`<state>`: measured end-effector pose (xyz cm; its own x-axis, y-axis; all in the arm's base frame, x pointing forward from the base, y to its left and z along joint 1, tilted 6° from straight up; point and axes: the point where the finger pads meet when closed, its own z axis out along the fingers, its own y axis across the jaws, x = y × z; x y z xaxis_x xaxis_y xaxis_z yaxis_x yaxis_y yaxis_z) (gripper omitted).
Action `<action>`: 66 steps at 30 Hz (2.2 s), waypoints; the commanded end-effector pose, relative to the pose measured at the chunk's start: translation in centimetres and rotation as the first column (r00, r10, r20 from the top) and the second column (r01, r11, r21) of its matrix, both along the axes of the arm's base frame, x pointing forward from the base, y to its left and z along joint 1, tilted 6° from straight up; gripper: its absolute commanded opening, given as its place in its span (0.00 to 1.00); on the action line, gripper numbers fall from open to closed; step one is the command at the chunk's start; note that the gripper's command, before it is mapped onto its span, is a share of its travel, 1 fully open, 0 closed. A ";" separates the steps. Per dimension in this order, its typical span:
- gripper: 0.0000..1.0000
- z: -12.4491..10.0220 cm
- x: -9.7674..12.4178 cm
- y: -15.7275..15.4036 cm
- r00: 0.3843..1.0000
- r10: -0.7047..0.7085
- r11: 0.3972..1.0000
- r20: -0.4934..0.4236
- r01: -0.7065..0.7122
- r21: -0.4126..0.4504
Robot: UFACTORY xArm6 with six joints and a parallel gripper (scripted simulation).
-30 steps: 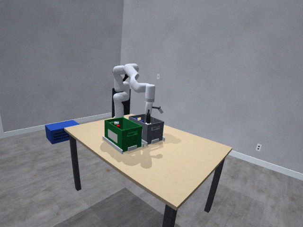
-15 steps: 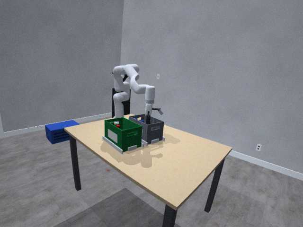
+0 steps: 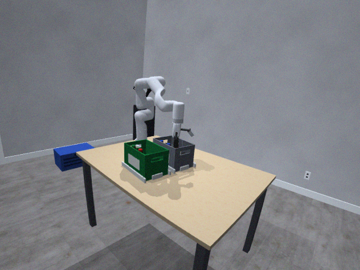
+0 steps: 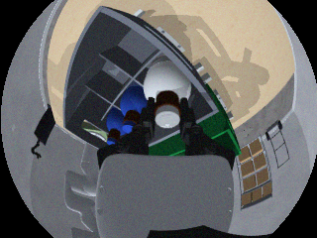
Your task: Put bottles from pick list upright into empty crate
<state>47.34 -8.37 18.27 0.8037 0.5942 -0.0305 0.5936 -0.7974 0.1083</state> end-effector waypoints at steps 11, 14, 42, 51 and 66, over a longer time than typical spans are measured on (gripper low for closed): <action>0.00 0.2 0.1 0.0 1.000 0.000 1.000 0.005 0.000 -0.001; 0.00 0.2 0.1 0.0 1.000 0.000 1.000 0.005 0.000 -0.001; 0.00 -0.6 0.2 -0.1 1.000 0.000 1.000 0.005 0.000 -0.001; 0.00 -0.9 0.2 -0.1 1.000 0.000 1.000 0.005 0.000 -0.001; 0.00 -1.6 0.2 -0.2 1.000 0.000 1.000 0.005 0.000 -0.001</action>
<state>47.41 -8.54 16.62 0.8037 0.5942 -0.0304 0.5936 -0.7974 0.1084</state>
